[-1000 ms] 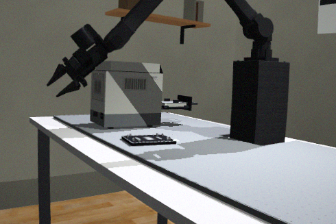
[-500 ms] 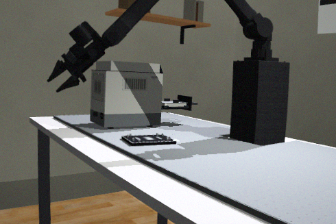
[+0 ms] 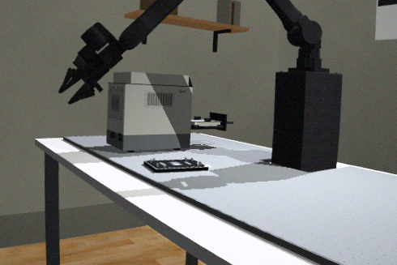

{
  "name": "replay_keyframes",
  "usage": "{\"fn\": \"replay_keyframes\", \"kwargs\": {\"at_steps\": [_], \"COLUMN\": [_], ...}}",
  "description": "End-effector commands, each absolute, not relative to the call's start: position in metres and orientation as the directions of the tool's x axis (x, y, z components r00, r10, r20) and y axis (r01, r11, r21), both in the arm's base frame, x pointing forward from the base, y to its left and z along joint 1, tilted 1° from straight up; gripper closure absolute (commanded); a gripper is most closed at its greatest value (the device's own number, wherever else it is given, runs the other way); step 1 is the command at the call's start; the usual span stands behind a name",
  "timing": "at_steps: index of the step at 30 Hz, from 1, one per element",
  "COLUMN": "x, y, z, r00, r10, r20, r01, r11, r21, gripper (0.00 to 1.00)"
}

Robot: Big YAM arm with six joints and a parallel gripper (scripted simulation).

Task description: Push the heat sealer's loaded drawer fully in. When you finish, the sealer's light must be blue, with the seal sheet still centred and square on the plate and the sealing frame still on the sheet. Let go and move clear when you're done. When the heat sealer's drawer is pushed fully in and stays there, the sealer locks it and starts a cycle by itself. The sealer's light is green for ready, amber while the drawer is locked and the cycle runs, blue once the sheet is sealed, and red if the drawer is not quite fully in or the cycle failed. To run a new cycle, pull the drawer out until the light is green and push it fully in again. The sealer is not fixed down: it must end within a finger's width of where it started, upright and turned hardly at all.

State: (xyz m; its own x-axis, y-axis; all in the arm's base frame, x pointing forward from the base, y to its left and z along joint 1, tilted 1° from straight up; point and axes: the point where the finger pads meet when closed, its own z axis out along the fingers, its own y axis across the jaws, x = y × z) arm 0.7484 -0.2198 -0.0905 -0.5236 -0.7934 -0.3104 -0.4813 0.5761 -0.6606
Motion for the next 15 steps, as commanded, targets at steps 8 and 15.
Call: {"fn": "replay_keyframes", "kwargs": {"at_steps": [8,15], "x": [0.739,0.752], "y": [-0.264,-0.285], "z": [-0.046,-0.017], "r00": [-0.586,-0.616], "r10": [-0.728,-0.686], "r20": [-0.355,-0.388], "r01": [-0.407,-0.341], "r11": [0.644,0.676], "r21": [-0.648,-0.653], "gripper": [0.55,0.55]}}
